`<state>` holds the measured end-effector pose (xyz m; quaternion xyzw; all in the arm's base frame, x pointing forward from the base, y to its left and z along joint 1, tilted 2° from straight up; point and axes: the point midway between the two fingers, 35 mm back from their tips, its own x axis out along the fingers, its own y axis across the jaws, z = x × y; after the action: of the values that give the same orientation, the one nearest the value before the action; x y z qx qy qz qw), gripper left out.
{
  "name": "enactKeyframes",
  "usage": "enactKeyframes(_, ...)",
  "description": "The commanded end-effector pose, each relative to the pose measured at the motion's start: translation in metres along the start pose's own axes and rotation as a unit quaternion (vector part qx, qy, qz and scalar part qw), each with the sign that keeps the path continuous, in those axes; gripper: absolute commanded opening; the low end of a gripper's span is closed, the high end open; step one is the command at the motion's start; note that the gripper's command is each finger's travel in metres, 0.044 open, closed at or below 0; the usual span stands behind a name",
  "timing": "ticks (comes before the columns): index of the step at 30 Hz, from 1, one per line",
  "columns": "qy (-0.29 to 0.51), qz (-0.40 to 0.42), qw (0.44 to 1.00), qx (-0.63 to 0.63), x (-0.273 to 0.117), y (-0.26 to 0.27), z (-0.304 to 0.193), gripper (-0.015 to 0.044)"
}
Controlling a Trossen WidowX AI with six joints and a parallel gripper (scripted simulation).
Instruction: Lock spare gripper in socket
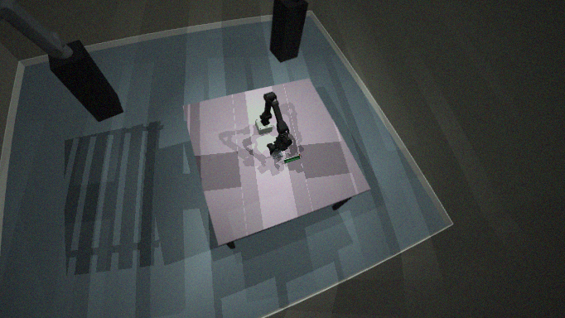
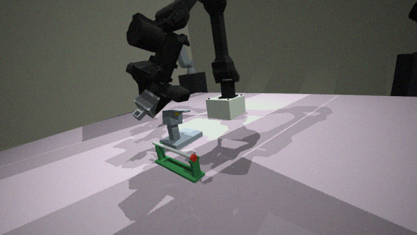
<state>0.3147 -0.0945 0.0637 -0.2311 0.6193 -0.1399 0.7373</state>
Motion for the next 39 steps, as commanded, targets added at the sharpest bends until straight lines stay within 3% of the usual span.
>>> enactKeyframes(1, 0.017, -0.011, 0.997, -0.077, -0.012, 0.003, 0.000, 0.0000)
enactKeyframes(15, 0.083, -0.027, 0.940, -0.329, -0.046, 0.018, -0.013, 0.0000)
enactKeyframes(29, 0.146, -0.044, 0.814, -0.561, -0.087, 0.023, -0.024, 0.0000)
enactKeyframes(39, 0.153, -0.042, 0.796, -0.585, -0.092, 0.021, -0.025, 0.0000)
